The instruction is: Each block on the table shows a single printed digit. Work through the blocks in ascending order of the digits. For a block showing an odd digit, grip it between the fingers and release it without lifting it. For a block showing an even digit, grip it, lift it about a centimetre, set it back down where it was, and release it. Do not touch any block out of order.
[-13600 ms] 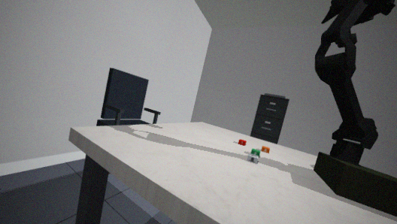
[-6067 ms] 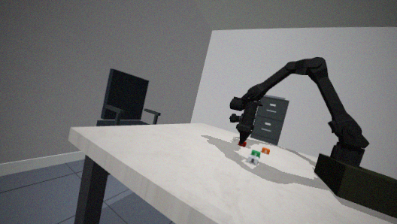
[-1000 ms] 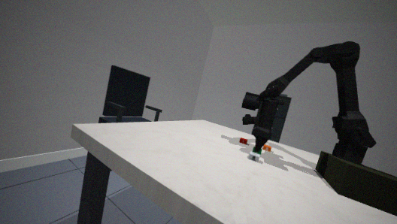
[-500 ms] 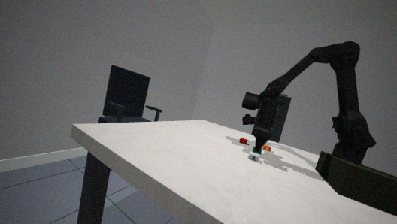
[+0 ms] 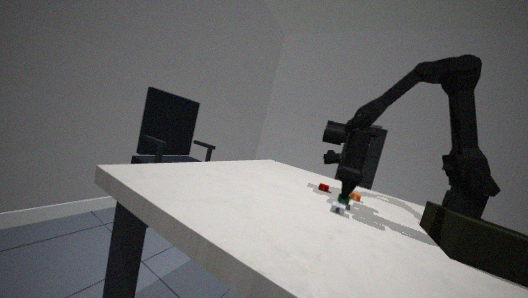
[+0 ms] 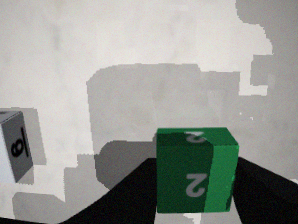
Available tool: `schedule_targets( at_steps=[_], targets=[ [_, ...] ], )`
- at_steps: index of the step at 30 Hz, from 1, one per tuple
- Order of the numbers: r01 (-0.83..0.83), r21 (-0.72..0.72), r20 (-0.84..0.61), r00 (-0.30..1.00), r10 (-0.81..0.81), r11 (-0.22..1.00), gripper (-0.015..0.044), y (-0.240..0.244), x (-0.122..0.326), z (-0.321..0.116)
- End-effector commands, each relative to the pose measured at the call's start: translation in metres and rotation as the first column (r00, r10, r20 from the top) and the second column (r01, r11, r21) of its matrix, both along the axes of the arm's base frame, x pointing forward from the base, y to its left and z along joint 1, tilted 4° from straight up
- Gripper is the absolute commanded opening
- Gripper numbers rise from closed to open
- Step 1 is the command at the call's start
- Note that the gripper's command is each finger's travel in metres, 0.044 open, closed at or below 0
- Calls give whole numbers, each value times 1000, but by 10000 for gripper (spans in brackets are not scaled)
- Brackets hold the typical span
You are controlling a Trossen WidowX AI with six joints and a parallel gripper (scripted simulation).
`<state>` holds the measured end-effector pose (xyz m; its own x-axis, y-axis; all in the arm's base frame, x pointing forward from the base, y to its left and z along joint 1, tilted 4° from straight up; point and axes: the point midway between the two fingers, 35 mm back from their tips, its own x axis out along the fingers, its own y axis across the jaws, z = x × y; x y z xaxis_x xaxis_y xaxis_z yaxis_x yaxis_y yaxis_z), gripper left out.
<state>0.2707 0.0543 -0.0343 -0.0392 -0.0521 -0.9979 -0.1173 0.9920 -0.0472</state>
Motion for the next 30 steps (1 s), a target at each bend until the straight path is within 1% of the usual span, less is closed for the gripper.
schedule_targets(
  at_steps=[1,14,30],
  targets=[
    [-1,3,13,1000,1,1000,120,1,3,7],
    [-1,3,13,1000,1,1000,120,1,3,7],
    [-1,3,13,1000,1,1000,120,0,3,-8]
  ],
)
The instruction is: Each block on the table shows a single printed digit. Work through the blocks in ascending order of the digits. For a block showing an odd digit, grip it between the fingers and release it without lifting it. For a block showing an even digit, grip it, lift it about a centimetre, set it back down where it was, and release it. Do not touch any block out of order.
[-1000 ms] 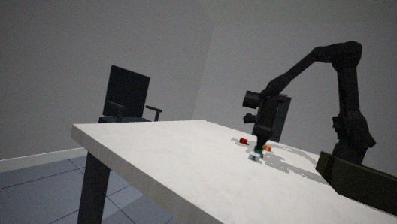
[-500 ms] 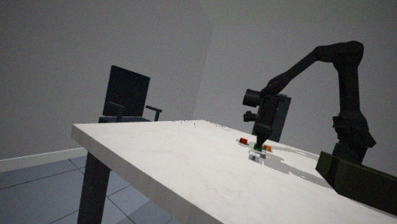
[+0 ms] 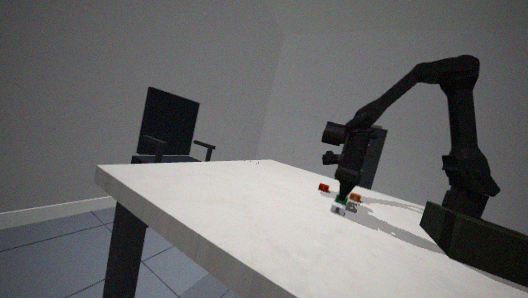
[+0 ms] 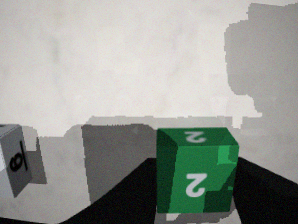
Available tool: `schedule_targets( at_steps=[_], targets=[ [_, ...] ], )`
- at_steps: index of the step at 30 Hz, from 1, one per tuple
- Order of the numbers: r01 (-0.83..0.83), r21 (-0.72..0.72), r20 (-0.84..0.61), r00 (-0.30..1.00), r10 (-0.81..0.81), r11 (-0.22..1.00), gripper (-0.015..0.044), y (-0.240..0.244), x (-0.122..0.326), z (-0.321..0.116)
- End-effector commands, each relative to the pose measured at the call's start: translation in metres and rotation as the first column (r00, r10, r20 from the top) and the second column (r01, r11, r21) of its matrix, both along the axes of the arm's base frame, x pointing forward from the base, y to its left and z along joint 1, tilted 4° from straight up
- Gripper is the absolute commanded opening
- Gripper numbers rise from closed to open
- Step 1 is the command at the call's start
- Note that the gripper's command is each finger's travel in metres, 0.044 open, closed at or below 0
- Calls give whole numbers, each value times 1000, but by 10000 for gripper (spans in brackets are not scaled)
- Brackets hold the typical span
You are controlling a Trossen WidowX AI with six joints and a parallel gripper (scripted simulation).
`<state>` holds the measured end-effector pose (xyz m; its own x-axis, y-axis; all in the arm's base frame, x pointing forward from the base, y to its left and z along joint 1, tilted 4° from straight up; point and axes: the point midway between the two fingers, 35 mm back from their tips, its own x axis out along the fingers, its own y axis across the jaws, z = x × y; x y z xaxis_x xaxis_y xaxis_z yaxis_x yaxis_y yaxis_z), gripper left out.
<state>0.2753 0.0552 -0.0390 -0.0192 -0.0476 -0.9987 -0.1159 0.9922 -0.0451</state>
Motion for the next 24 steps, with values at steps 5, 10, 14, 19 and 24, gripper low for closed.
schedule_targets(
  at_steps=[5,10,14,19,24],
  targets=[
    [-2,-2,-7,1000,2,1000,120,-1,-2,-3],
    [-2,-2,-7,1000,2,1000,225,-1,-2,-3],
    [-2,-2,-7,1000,2,1000,330,-1,-2,-3],
    [-2,-2,-7,1000,2,1000,400,-1,-2,-3],
    [-2,-1,-7,1000,2,1000,400,1,-1,33]
  ],
)
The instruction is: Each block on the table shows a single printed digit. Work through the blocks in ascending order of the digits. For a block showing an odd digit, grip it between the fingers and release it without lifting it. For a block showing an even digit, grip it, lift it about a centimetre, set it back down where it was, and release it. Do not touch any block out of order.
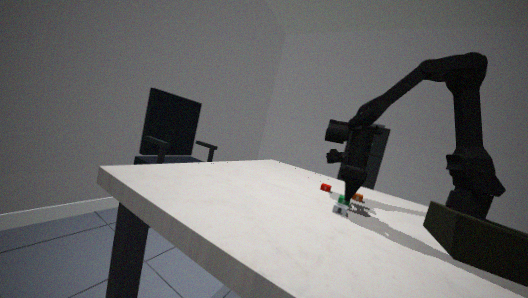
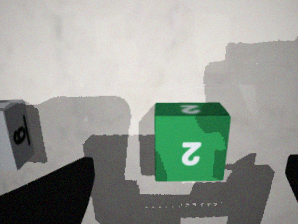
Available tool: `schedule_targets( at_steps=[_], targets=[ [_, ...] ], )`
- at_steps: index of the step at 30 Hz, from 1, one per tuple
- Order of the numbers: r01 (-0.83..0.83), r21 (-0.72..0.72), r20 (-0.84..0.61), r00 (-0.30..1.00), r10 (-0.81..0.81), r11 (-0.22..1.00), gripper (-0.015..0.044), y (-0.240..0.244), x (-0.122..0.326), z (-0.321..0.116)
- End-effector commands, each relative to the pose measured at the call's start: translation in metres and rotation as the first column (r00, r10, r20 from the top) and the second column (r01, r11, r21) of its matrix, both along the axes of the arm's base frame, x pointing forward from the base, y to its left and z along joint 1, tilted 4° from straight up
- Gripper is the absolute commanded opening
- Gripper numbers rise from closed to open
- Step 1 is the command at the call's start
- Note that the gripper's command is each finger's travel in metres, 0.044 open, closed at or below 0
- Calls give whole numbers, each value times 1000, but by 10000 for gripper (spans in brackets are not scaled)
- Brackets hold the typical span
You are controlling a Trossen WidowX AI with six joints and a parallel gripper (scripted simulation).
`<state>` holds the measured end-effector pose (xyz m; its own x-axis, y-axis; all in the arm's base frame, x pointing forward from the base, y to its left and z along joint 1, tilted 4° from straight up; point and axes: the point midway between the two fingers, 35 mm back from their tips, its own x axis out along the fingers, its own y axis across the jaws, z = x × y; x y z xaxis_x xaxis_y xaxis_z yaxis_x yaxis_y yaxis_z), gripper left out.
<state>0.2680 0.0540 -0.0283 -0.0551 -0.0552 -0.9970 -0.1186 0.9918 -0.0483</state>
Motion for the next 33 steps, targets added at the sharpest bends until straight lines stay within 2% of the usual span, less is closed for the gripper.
schedule_targets(
  at_steps=[1,4,6,11,15,25,33],
  targets=[
    [-1,6,29,1000,1,1000,400,2,7,22],
    [-1,6,29,1000,1,1000,400,2,7,22],
    [-1,6,31,1000,1,1000,348,3,9,32],
    [-1,7,30,1000,1,1000,216,6,10,101],
    [-1,7,30,1000,1,1000,120,7,9,103],
    [-1,7,30,1000,1,1000,120,9,9,103],
    [-1,16,29,1000,0,1000,120,106,-1,100]
  ],
)
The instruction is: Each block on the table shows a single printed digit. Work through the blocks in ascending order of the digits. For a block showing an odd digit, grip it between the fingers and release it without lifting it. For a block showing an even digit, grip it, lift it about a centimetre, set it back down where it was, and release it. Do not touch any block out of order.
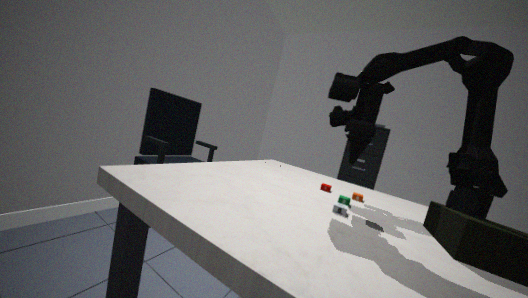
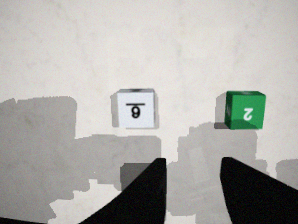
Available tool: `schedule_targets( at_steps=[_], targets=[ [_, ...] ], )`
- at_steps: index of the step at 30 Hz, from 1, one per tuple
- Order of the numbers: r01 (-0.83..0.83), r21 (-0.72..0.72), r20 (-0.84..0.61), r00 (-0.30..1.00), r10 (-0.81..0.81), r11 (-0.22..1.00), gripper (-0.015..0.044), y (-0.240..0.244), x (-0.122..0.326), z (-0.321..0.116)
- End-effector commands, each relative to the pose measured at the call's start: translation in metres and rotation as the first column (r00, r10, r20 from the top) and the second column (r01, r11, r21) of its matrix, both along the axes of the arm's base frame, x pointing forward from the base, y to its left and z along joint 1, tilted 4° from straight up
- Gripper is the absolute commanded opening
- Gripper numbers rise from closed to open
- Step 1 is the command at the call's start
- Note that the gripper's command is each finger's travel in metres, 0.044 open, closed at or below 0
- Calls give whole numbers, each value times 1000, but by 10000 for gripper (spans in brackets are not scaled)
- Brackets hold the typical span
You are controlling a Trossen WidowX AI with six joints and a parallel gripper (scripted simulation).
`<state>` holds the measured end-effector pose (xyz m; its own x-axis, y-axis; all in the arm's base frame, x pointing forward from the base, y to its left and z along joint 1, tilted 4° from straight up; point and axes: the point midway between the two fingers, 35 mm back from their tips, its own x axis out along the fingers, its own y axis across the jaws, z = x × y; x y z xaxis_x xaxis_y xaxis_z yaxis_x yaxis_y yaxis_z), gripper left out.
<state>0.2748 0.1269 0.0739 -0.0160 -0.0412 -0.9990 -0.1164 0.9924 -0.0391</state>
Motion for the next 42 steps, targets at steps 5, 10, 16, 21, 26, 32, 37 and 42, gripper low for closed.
schedule_targets(
  at_steps=[5,10,16,21,26,32,37,42],
  targets=[
    [-2,2,-11,1000,2,1000,146,35,-9,-6],
    [-2,2,-11,1000,2,1000,278,32,-11,-81],
    [-1,2,-11,1000,1,1000,400,32,-11,-84],
    [-1,2,-11,1000,1,1000,400,32,-11,-91],
    [-1,2,-11,1000,1,1000,400,31,-11,-99],
    [-1,2,-11,1000,1,1000,400,31,-12,-108],
    [-1,2,-11,1000,1,1000,400,30,-12,-116],
    [-1,2,-11,1000,1,1000,374,30,-12,-120]
  ],
)
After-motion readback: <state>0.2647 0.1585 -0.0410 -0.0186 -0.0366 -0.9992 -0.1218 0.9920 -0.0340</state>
